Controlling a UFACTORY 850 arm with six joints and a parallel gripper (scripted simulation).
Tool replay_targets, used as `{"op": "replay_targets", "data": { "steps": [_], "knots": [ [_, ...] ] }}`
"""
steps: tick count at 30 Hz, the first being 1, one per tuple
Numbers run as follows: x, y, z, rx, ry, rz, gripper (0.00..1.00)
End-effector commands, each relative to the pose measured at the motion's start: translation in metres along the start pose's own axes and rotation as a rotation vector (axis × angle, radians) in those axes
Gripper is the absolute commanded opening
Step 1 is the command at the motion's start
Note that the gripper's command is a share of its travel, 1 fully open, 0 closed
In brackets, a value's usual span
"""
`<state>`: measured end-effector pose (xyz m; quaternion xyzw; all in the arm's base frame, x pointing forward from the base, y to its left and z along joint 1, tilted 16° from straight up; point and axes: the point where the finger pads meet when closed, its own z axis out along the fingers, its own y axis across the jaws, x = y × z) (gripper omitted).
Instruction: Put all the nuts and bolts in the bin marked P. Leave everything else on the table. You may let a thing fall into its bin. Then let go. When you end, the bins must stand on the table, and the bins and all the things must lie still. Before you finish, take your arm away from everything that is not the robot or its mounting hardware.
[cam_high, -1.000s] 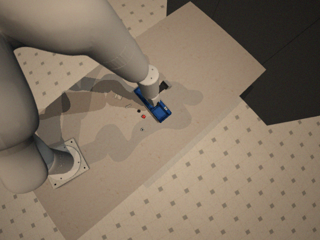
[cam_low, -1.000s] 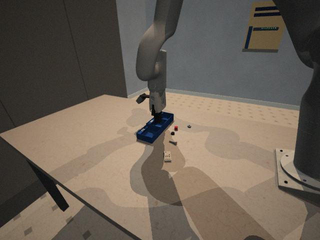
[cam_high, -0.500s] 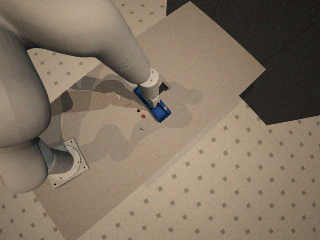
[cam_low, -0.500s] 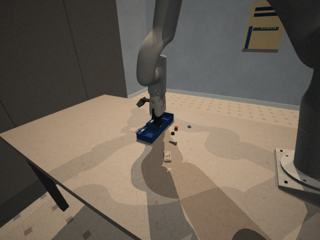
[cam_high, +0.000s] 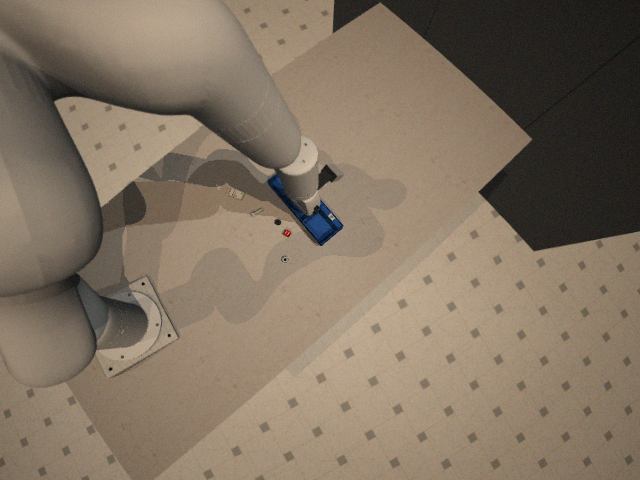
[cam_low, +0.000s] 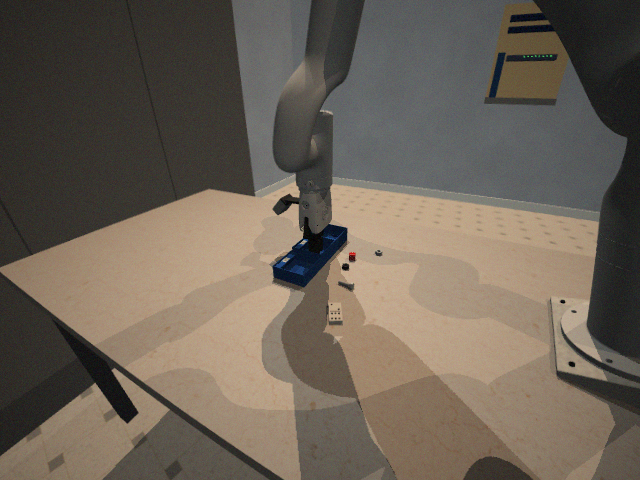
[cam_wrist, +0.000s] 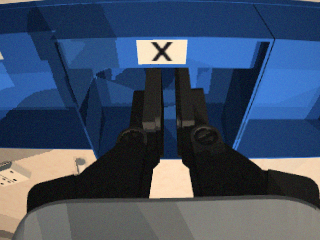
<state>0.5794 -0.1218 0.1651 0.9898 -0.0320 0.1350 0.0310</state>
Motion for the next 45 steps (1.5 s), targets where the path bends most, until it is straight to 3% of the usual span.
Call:
{"op": "replay_targets", "data": {
  "steps": [1,25,45],
  "knots": [
    [0.001,0.000,-0.001,0.000,0.002,0.000,0.07],
    [0.001,0.000,-0.001,0.000,0.002,0.000,0.07],
    [0.001,0.000,-0.025,0.000,0.002,0.000,0.07]
  ]
}}
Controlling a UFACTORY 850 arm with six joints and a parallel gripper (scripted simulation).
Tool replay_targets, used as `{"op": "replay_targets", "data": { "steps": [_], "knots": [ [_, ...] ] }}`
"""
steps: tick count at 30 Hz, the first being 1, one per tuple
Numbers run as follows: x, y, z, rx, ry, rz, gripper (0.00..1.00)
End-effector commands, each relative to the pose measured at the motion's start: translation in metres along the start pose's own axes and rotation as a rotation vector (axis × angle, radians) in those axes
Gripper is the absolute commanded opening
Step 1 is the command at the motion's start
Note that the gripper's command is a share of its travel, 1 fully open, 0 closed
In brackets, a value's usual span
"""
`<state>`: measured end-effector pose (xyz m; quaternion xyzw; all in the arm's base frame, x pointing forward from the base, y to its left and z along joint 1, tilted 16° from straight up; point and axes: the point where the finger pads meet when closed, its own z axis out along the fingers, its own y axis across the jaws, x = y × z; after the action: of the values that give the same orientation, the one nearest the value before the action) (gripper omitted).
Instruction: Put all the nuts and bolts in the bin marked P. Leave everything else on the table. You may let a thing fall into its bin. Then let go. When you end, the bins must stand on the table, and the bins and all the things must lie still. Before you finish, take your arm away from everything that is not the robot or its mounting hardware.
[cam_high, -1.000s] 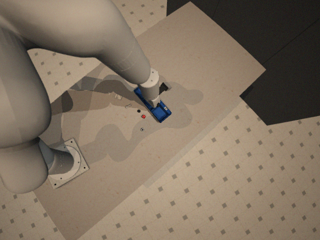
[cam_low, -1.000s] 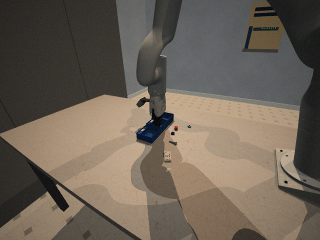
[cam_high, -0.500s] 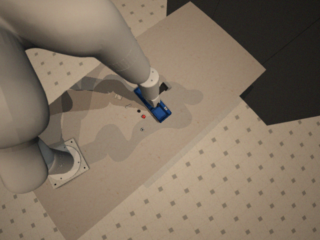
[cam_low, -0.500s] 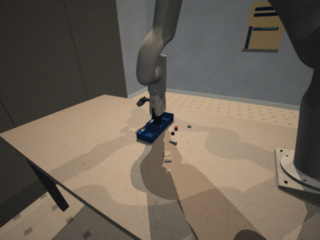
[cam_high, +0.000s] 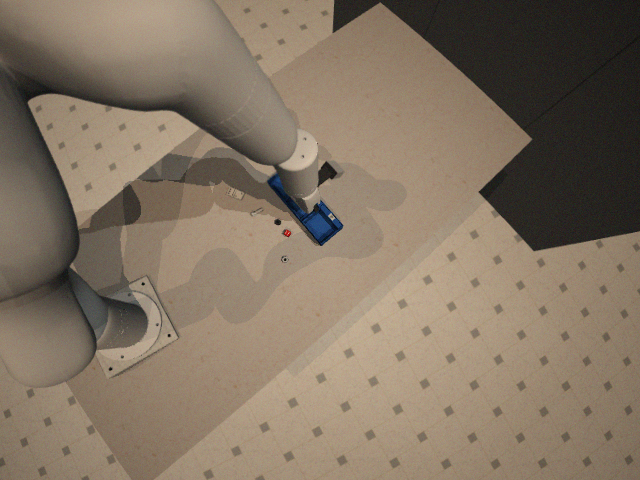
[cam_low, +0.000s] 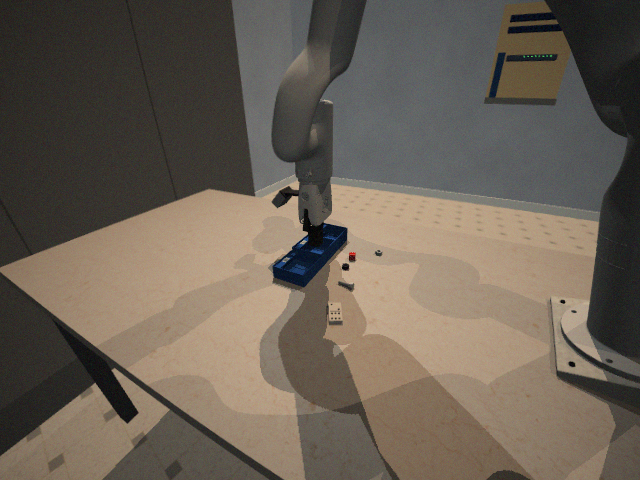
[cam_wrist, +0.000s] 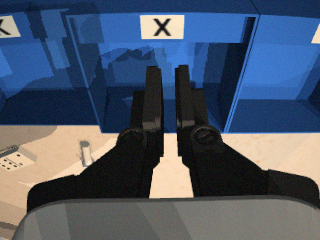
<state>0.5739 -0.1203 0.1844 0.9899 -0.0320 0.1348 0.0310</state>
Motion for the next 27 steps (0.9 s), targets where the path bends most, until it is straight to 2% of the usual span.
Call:
{"op": "replay_targets", "data": {
  "steps": [1,9,13,27],
  "knots": [
    [0.001,0.000,-0.006,0.000,0.002,0.000,0.07],
    [0.001,0.000,-0.033,0.000,0.002,0.000,0.07],
    [0.001,0.000,-0.033,0.000,0.002,0.000,0.07],
    [0.009,-0.070,-0.033,0.000,0.002,0.000,0.07]
  ]
}}
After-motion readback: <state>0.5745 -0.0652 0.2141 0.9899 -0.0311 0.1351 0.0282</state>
